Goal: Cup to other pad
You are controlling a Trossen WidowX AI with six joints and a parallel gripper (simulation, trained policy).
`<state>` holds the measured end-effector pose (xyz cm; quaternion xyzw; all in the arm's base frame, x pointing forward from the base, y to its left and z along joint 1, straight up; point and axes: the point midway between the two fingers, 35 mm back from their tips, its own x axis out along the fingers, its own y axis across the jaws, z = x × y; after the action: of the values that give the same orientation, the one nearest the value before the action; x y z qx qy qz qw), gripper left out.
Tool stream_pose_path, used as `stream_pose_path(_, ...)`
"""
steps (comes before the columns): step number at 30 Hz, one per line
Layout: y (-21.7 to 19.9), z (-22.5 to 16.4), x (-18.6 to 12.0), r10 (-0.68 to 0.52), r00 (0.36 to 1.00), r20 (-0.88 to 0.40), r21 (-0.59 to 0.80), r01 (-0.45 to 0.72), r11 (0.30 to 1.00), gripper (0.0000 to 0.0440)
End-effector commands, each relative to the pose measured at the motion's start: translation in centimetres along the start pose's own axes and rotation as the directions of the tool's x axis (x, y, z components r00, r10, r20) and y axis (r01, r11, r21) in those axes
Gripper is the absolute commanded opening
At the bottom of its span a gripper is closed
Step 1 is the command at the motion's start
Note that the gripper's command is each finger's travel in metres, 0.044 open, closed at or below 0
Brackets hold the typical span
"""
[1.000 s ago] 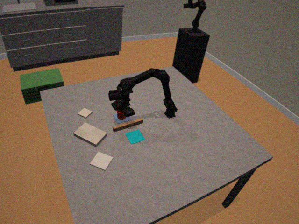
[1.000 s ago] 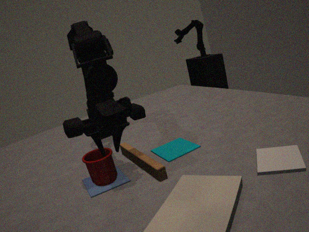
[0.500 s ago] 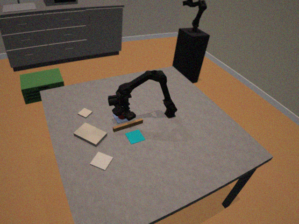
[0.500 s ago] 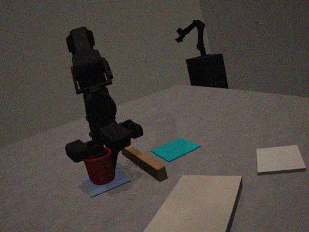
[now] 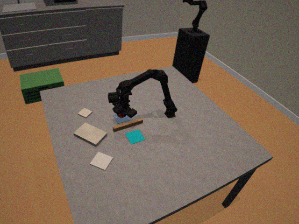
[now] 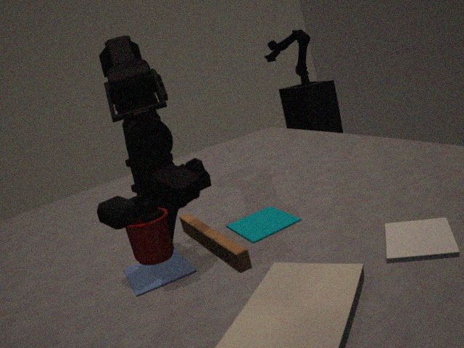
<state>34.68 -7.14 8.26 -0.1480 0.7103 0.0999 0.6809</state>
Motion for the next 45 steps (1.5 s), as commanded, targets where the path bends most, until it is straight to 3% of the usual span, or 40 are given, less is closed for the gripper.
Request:
stream_pose_path(1,0.3,0.5,-1.2,-0.001,1.000,0.023,-0.025,0.001,1.000,0.0000)
stream_pose_path(21,4.5,4.6,-5.5,-0.013,0.993,0.119,-0.128,0.028,0.991,0.0000)
stream_pose_path(45,13.7,8.5,-6.6,0.000,0.978,0.208,-0.240,0.051,0.969,0.0000)
